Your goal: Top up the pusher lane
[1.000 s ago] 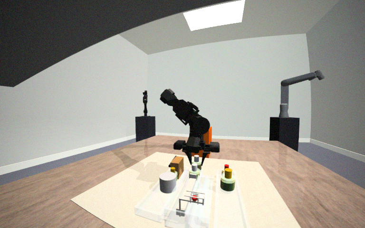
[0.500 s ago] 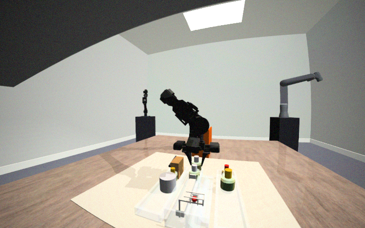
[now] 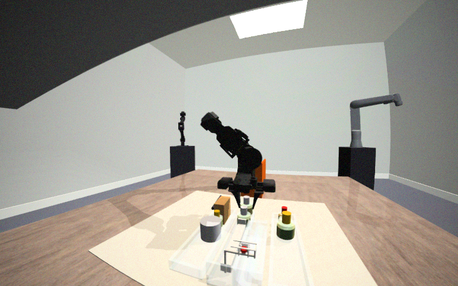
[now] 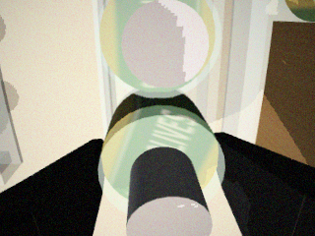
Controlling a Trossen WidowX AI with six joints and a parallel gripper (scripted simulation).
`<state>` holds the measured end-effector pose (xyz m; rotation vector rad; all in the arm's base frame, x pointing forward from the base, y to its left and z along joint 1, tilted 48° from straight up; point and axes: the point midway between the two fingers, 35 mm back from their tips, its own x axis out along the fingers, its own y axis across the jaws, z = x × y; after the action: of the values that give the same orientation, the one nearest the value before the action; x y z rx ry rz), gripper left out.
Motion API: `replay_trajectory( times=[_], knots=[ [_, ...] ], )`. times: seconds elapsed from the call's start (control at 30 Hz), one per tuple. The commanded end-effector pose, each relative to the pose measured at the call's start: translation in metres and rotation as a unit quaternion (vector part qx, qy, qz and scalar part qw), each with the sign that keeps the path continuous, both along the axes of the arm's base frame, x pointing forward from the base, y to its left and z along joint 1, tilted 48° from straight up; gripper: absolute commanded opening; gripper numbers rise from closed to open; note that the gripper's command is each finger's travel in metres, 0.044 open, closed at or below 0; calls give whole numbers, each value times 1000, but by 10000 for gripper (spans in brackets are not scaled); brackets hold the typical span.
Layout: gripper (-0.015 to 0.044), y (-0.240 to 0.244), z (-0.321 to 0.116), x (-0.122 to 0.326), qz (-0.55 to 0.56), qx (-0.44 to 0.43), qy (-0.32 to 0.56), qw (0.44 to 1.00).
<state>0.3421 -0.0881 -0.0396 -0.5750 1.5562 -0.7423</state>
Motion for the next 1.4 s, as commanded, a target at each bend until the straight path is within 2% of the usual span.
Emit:
replay_trajectory(
  times=[0.0,1.37],
  knots=[
    [0,-6,-2,4,-4,-4,-12,1000],
    [0,-17,-8,0,-4,-4,-12,1000]
  ],
)
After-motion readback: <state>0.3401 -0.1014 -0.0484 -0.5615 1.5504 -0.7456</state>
